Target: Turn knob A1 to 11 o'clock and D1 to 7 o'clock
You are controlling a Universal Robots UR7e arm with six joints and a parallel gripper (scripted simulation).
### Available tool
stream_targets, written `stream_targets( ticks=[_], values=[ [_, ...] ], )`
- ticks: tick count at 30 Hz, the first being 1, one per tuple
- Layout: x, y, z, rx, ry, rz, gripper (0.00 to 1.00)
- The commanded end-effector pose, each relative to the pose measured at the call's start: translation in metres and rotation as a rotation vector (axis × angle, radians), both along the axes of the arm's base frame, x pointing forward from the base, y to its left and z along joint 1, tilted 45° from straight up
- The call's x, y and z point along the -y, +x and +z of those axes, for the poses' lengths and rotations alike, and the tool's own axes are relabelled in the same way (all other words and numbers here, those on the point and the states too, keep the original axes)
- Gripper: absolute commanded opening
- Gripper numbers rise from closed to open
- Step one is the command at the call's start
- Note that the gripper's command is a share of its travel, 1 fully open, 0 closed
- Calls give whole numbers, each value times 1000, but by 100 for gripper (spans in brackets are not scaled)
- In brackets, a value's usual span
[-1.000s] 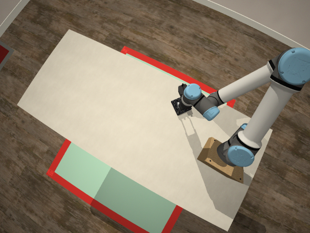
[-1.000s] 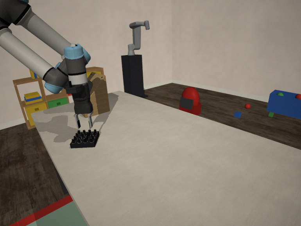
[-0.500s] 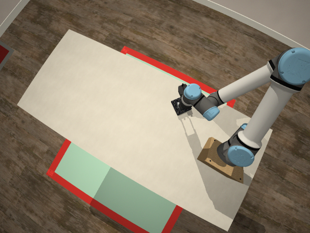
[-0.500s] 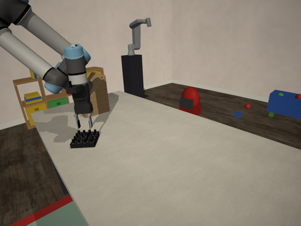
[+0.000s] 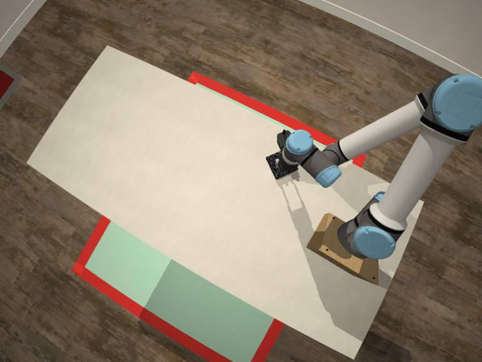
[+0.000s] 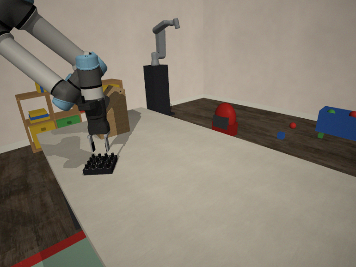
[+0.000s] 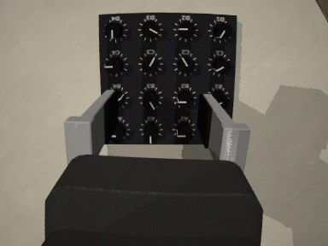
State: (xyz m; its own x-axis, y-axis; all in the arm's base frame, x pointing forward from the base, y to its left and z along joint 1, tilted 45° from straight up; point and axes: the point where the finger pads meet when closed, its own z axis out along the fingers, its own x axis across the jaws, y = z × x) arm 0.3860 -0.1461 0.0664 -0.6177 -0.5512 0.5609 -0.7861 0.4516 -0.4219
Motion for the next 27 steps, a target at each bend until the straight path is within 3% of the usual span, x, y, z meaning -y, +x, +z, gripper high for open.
stream_targets(
  ticks=[1, 11, 27],
  values=[
    [0, 0, 0, 1, 0, 0, 100],
    [-3, -5, -2, 1, 0, 0, 100],
    [-14, -27, -13, 1, 0, 0, 100]
  ],
)
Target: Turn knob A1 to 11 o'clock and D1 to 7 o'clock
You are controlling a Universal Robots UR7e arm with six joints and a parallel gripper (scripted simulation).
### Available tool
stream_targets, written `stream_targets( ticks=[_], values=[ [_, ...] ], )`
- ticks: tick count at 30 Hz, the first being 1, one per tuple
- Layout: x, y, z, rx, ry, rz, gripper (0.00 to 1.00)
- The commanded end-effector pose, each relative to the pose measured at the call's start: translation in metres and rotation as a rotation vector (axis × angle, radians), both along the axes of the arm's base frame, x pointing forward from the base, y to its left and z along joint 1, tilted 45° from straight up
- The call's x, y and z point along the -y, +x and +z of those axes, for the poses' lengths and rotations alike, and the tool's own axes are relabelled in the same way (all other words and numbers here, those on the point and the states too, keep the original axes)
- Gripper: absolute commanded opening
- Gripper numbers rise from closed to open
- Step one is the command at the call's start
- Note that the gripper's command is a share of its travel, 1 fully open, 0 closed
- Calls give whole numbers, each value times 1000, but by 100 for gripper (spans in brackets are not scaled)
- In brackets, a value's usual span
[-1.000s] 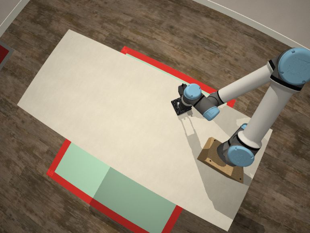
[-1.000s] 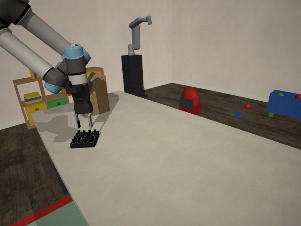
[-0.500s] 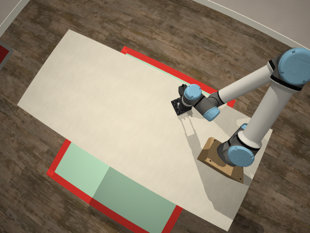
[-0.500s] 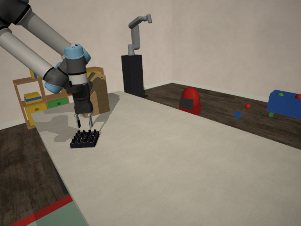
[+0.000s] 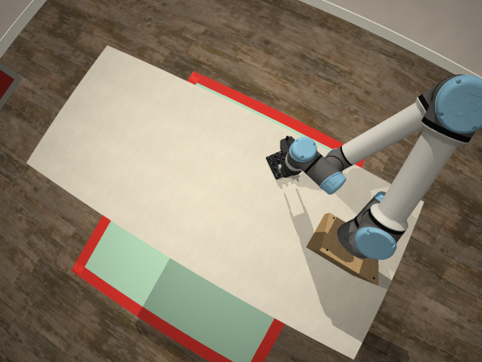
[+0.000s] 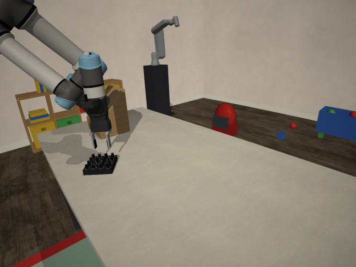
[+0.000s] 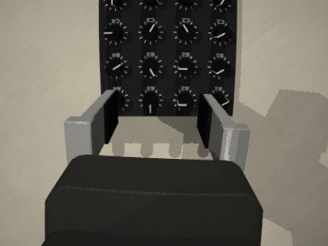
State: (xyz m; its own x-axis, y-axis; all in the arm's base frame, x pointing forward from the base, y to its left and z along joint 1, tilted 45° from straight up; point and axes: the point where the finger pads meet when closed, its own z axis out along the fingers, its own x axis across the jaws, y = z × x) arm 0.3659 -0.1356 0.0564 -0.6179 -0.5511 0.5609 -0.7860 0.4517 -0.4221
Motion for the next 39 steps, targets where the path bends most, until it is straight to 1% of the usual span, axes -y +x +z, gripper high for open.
stream_targets(
  ticks=[1, 10, 19, 39],
  values=[
    [-5, -9, -4, 1, 0, 1, 100],
    [-11, -20, -10, 1, 0, 1, 100],
    [-12, -23, -11, 1, 0, 1, 100],
    [-12, -23, -11, 1, 0, 1, 100]
  ],
)
